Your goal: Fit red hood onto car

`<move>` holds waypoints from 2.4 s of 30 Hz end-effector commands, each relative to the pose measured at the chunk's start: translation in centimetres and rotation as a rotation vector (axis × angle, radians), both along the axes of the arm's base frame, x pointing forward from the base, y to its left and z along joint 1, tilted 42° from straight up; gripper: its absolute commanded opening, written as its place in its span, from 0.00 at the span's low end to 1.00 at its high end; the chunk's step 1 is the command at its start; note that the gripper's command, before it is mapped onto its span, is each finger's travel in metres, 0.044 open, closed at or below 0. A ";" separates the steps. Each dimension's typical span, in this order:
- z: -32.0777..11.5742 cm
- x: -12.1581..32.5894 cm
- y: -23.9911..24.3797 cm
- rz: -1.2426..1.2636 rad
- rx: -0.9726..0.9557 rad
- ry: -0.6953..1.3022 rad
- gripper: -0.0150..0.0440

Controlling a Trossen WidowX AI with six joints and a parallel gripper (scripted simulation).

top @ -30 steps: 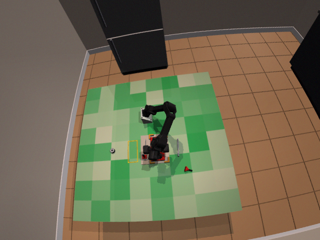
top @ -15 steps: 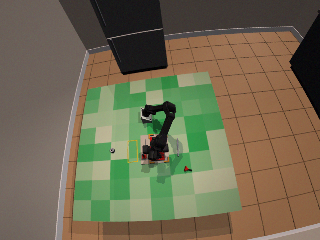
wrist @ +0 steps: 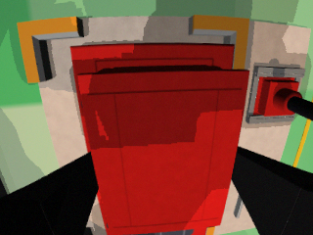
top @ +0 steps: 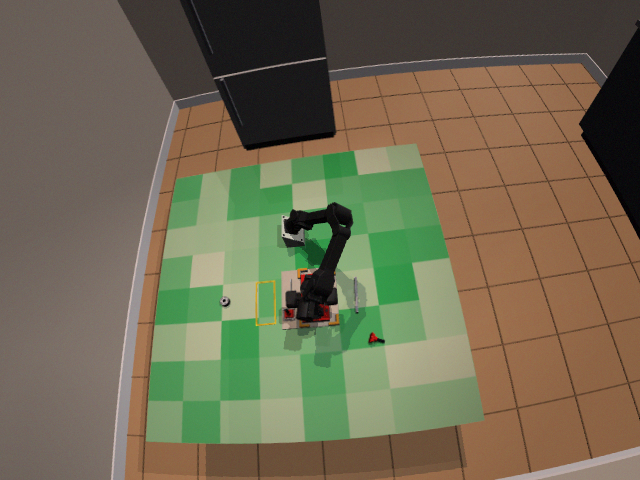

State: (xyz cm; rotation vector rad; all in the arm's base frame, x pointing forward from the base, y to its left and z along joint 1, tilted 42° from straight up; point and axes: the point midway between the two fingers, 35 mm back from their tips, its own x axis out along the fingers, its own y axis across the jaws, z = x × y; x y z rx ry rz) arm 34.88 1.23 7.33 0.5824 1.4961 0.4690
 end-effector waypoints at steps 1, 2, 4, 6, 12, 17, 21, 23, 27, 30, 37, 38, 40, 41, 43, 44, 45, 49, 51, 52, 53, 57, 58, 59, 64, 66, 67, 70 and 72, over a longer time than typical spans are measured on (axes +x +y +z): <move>0.0 0.0 0.1 -0.004 0.004 0.001 0.25; -0.1 0.0 0.1 -0.004 0.004 0.001 0.25; -0.1 0.0 0.2 -0.004 0.004 0.001 0.25; -0.2 0.1 0.3 -0.004 0.004 0.001 0.25; -0.4 0.1 0.4 -0.004 0.004 0.001 0.25; -0.5 0.1 0.5 -0.004 0.004 0.001 0.25; -0.7 0.1 0.7 -0.004 0.004 0.001 0.25; -0.7 0.1 0.7 -0.004 0.004 0.001 0.25; -0.8 0.1 0.8 -0.004 0.005 0.001 0.25; -0.9 0.1 0.9 -0.004 0.005 0.000 0.25; -1.2 0.2 1.1 -0.004 0.005 0.000 0.25; -1.2 0.2 1.1 -0.004 0.005 0.000 0.25; -1.2 0.2 1.2 -0.004 0.005 0.000 0.25; -1.3 0.2 1.2 -0.004 0.005 0.000 0.25; -1.3 0.2 1.3 -0.004 0.005 0.000 0.25; -1.4 0.2 1.3 -0.004 0.005 0.000 0.25; -1.4 0.2 1.3 -0.004 0.005 0.000 0.25; -1.5 0.2 1.4 -0.004 0.005 0.000 0.25; -1.4 0.2 1.3 -0.003 0.004 -0.001 0.25; -1.4 0.2 1.3 -0.002 0.003 -0.001 0.25; -1.4 0.2 1.3 -0.001 0.002 -0.002 0.25; -1.4 0.2 1.3 -0.001 0.002 -0.002 0.39; -1.4 0.2 1.3 -0.001 0.002 -0.002 0.43; -1.4 0.2 1.3 -0.001 0.002 -0.002 0.48; -1.4 0.2 1.3 -0.001 0.002 -0.002 0.70; -1.4 0.2 1.3 -0.001 0.002 -0.002 0.79; -1.4 0.2 1.3 -0.001 0.002 -0.002 0.83; -1.4 0.2 1.3 -0.001 0.002 -0.002 0.97; -1.4 0.2 1.3 -0.001 0.002 -0.002 1.00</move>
